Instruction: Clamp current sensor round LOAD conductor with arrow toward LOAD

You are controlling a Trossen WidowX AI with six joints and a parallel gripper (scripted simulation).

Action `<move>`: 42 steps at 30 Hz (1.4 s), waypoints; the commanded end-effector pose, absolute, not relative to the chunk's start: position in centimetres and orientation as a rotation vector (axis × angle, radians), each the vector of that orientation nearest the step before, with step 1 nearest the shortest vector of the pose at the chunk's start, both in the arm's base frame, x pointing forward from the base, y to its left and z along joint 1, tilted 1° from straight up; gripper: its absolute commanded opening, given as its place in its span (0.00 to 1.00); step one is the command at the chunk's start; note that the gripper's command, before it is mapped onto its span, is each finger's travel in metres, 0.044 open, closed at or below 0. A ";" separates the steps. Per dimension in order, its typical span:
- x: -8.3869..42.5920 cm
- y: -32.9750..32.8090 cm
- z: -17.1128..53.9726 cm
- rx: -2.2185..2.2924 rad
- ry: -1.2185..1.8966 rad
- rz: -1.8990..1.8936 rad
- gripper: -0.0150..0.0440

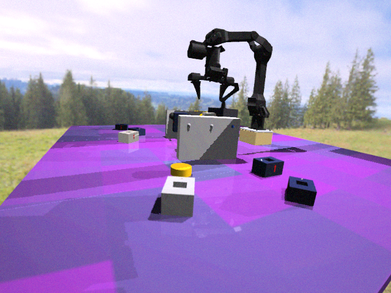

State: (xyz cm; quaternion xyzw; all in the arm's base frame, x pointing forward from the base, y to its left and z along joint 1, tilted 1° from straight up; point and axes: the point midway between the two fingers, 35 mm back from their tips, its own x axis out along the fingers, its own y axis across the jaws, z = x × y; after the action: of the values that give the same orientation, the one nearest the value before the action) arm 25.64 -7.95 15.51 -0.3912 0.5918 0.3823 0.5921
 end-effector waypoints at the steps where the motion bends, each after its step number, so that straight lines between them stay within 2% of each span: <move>1: 25.6 -7.9 15.6 -0.905 1.374 0.890 1.00; 4: 25.1 -8.2 15.4 -0.875 1.367 0.883 1.00; 9: 21.2 -9.7 15.0 -0.629 1.272 0.808 1.00; 22: 14.5 -10.1 14.8 -0.167 0.862 0.414 1.00; 30: 12.8 -10.4 15.1 -0.051 0.590 0.097 1.00; 42: 13.0 -10.4 15.1 -0.069 0.659 0.166 1.00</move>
State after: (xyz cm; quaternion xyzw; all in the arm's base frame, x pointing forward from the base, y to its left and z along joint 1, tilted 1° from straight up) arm 13.07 -10.29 15.06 -0.0323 0.3198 0.0824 0.9433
